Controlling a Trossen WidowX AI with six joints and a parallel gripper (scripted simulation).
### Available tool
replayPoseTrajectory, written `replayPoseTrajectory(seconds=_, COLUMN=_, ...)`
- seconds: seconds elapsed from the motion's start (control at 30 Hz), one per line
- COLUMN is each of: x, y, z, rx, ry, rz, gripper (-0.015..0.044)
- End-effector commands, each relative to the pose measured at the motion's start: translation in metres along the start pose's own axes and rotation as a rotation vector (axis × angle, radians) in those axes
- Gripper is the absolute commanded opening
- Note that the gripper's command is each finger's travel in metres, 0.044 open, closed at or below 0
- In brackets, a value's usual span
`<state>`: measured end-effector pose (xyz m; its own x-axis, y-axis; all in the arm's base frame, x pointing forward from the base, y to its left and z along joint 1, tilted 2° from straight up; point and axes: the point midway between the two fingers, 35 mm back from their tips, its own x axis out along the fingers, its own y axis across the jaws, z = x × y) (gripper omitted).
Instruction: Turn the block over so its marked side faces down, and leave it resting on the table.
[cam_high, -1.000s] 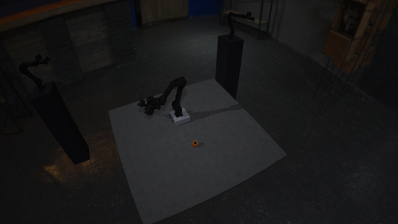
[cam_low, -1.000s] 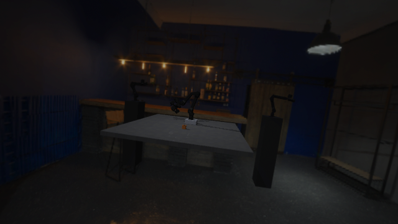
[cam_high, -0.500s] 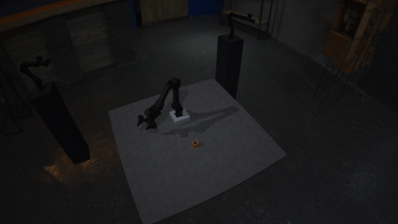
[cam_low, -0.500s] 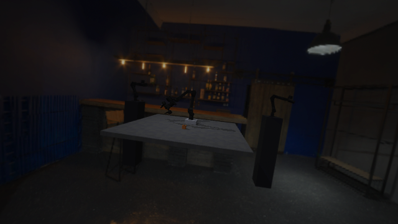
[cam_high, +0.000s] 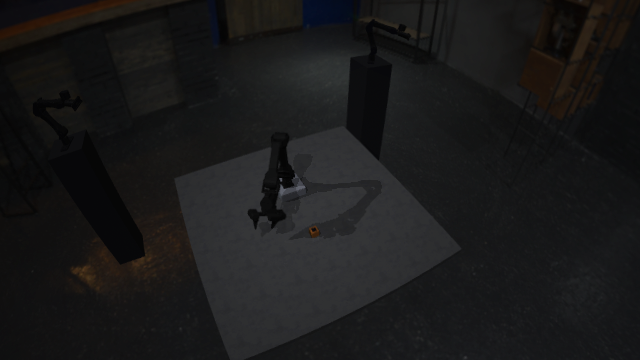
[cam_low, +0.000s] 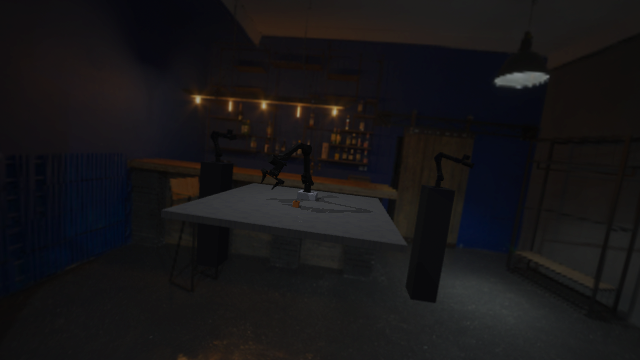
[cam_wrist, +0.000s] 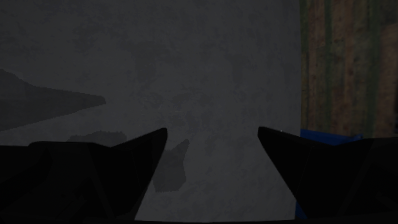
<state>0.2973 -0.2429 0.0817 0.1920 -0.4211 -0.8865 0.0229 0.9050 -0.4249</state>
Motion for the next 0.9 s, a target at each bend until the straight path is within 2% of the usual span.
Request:
replayPoseTrajectory(seconds=0.0, x=-0.014, y=0.057, z=0.044, rx=-0.013, ry=-0.004, rz=0.143, gripper=0.044)
replayPoseTrajectory(seconds=0.23, x=-0.053, y=0.152, z=0.082, rx=0.003, ry=0.097, rz=0.359, gripper=0.044)
replayPoseTrajectory(seconds=0.4, x=-0.084, y=0.211, z=0.085, rx=0.011, ry=0.198, rz=0.448, gripper=0.044)
replayPoseTrajectory(seconds=0.67, x=-0.086, y=0.213, z=0.084, rx=0.011, ry=0.202, rz=0.45, gripper=0.044)
replayPoseTrajectory(seconds=0.8, x=-0.057, y=0.227, z=0.078, rx=0.011, ry=0.202, rz=0.45, gripper=0.044)
replayPoseTrajectory(seconds=0.87, x=-0.055, y=0.228, z=0.078, rx=0.011, ry=0.202, rz=0.45, gripper=0.044)
